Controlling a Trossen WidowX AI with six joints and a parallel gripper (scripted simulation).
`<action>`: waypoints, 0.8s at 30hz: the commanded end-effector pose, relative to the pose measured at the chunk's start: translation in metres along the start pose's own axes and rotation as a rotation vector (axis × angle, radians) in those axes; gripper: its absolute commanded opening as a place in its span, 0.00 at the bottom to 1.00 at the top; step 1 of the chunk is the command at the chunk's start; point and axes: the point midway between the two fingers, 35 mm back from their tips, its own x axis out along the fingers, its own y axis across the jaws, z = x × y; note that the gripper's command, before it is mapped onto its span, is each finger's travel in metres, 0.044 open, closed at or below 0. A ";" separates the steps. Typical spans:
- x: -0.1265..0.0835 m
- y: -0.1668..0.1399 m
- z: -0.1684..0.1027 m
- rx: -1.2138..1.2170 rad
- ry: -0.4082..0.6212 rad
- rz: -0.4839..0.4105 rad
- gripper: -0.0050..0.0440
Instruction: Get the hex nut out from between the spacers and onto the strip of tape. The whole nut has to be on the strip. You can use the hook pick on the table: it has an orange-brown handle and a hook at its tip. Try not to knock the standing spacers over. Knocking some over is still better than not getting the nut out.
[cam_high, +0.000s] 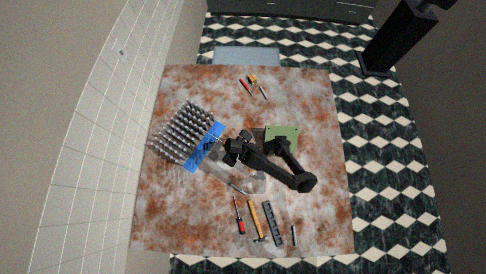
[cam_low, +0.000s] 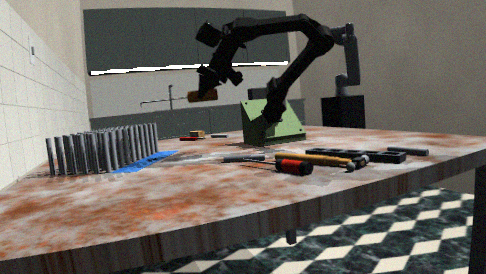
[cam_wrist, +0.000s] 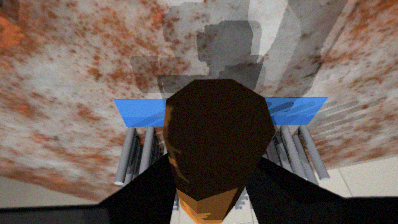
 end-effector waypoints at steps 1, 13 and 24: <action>0.014 0.001 0.003 0.003 0.003 0.013 0.00; 0.060 -0.002 0.026 -0.002 0.005 0.022 0.00; 0.099 -0.003 0.059 0.001 0.011 0.010 0.00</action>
